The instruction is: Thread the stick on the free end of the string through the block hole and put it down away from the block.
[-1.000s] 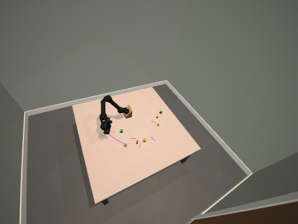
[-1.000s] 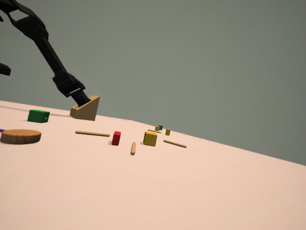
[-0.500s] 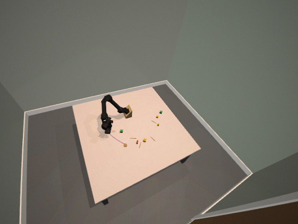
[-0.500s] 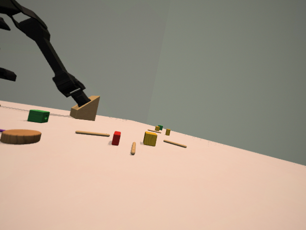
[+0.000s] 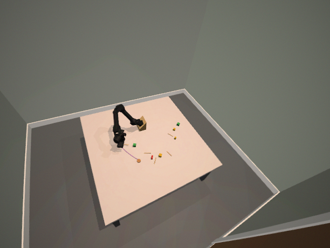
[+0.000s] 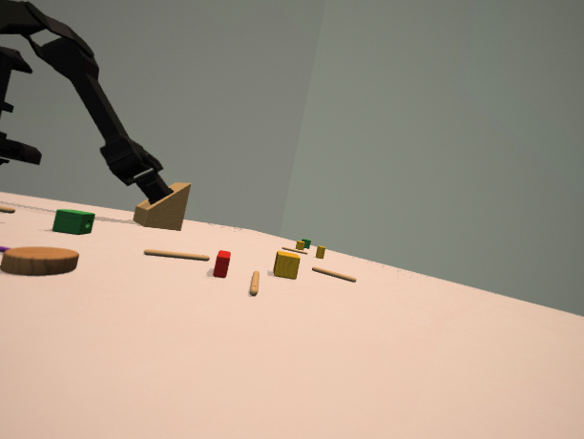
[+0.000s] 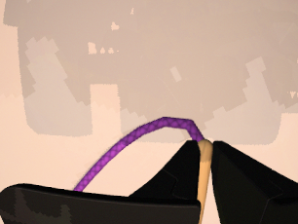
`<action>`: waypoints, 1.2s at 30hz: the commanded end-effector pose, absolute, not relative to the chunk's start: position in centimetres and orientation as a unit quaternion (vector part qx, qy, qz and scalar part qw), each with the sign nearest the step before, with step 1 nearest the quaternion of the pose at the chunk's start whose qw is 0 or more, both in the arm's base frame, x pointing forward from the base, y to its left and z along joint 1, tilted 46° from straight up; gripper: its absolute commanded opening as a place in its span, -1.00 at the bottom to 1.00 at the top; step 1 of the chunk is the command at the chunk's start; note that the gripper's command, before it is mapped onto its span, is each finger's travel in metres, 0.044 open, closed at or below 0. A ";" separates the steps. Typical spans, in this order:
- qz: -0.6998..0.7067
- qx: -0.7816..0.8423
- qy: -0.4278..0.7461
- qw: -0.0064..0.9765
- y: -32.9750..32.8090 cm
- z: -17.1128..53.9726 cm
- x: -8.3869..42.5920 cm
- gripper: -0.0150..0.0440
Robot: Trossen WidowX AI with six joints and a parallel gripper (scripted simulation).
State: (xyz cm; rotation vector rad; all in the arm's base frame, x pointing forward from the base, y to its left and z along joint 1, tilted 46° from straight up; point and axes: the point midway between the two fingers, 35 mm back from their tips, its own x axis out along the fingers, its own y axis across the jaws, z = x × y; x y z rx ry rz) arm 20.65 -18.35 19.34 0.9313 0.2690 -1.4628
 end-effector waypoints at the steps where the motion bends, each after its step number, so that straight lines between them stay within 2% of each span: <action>1: -0.641 0.407 0.120 0.640 -18.3 18.9 20.5 -0.49; 36: -0.641 0.408 0.122 0.638 -16.0 16.6 21.8 -0.49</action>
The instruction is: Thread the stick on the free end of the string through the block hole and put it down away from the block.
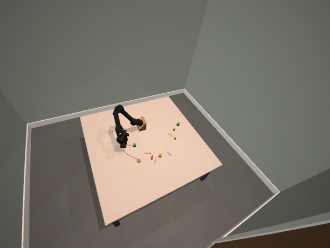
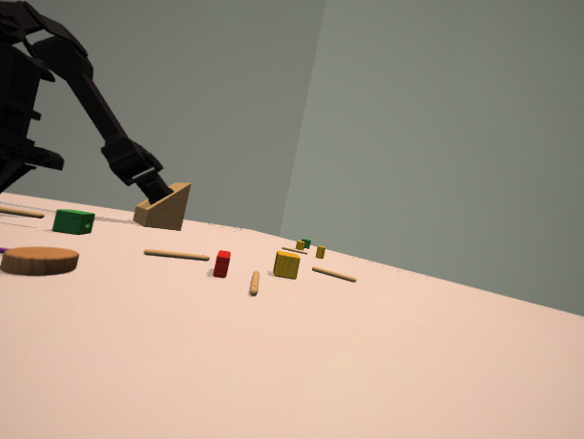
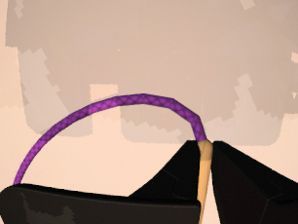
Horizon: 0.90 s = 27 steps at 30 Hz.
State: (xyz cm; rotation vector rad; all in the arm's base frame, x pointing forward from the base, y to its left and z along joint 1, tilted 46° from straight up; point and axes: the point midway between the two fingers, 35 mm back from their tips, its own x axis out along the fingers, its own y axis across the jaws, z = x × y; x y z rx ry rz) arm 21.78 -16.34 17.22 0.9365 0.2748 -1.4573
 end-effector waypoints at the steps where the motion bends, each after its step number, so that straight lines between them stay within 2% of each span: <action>1: -0.641 0.408 0.122 0.638 -15.9 16.5 21.8 -0.49; 27: -0.642 0.407 0.122 0.639 -14.5 15.0 22.4 -0.49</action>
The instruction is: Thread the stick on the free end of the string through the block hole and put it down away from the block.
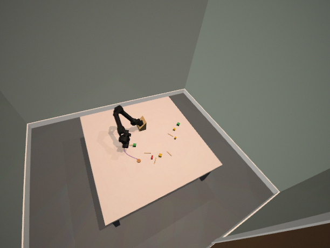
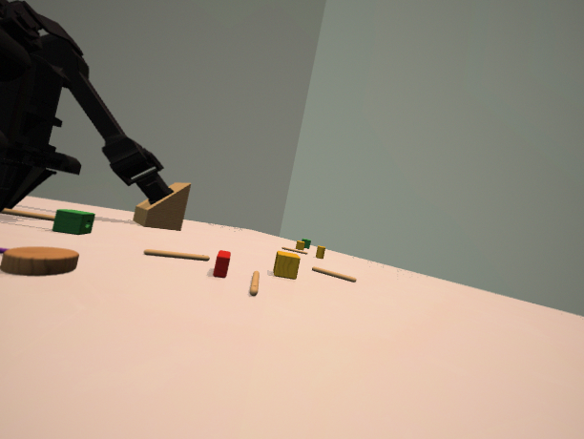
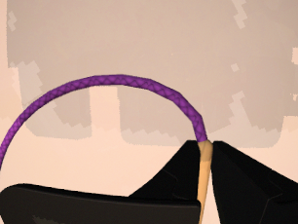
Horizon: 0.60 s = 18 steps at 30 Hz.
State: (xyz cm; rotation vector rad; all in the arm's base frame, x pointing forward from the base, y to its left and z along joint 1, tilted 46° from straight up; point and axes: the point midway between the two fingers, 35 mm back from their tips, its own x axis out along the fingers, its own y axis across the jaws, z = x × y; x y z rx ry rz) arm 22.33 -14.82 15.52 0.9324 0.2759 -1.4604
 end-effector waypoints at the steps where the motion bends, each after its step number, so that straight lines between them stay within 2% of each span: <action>1: -0.642 0.407 0.122 0.639 -14.4 15.0 22.5 -0.49; 18: -0.642 0.407 0.122 0.638 -12.9 13.5 23.3 -0.49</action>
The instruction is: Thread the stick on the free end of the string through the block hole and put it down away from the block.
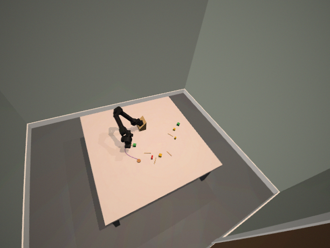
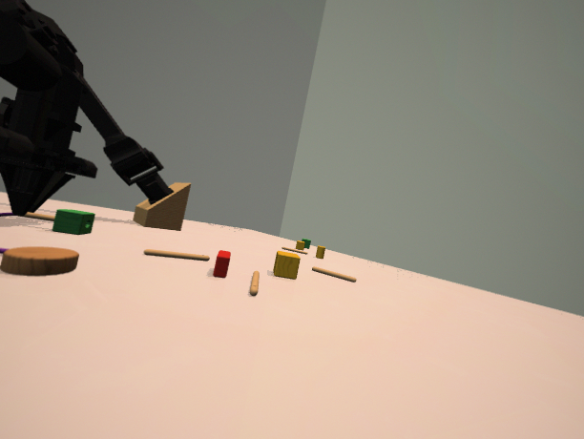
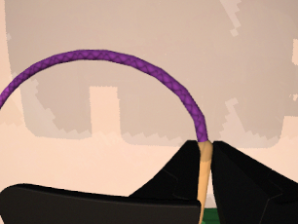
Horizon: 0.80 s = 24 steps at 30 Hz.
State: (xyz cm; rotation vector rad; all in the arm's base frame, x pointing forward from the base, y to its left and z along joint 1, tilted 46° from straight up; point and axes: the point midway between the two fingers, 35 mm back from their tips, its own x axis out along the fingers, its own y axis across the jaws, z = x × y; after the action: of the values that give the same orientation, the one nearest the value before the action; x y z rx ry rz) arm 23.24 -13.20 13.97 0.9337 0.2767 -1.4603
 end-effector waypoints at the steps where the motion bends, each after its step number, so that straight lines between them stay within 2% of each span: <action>1: -0.642 0.407 0.122 0.638 -12.8 13.4 23.3 -0.49; 20: -0.642 0.407 0.122 0.638 -11.3 12.0 24.1 -0.49; 24: -0.640 0.409 0.122 0.639 -11.4 12.2 24.1 -0.14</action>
State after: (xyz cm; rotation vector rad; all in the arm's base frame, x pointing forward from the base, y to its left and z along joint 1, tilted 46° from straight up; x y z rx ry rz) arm 24.14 -11.38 12.21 0.9341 0.2786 -1.4614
